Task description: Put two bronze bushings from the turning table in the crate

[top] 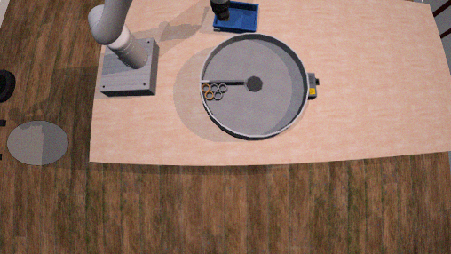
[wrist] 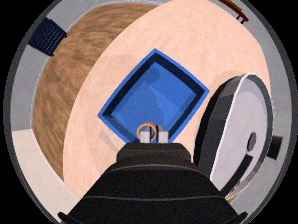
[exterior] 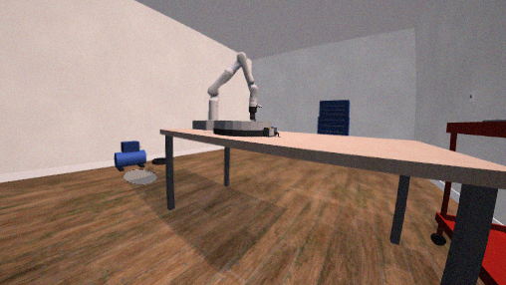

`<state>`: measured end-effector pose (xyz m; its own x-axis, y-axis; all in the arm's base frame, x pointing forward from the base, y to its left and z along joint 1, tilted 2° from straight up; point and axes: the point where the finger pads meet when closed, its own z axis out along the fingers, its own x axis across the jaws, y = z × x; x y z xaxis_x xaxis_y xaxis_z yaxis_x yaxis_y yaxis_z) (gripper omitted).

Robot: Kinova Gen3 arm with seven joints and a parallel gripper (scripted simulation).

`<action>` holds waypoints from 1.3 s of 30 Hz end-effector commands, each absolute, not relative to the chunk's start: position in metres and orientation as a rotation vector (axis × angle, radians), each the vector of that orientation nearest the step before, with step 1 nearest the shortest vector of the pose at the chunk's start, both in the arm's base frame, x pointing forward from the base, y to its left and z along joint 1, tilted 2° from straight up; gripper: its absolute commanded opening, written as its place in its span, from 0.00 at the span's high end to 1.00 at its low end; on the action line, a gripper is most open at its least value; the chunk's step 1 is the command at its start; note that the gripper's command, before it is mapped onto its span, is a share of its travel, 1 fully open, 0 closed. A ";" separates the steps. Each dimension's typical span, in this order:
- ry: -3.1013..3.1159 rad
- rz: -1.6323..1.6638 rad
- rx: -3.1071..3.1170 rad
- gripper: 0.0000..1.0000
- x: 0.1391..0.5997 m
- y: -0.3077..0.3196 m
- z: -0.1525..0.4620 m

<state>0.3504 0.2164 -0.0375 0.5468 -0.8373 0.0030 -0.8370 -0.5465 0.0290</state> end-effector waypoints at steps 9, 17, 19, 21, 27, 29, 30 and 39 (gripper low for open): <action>-1.483 -0.016 2.740 1.00 0.351 0.217 -0.046; -1.483 -0.016 2.740 1.00 0.351 0.217 -0.046; -1.483 -0.016 2.740 1.00 0.351 0.216 -0.049; -1.483 -0.017 2.740 1.00 0.350 0.216 -0.052; -1.483 -0.017 2.740 1.00 0.350 0.216 -0.054; -1.483 -0.017 2.740 1.00 0.350 0.216 -0.054; -1.483 -0.017 2.740 1.00 0.350 0.216 -0.054; -1.483 -0.017 2.740 1.00 0.350 0.216 -0.063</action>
<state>0.3519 0.2168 -0.0585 0.5458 -0.8379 0.0028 -0.8377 -0.5456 0.0228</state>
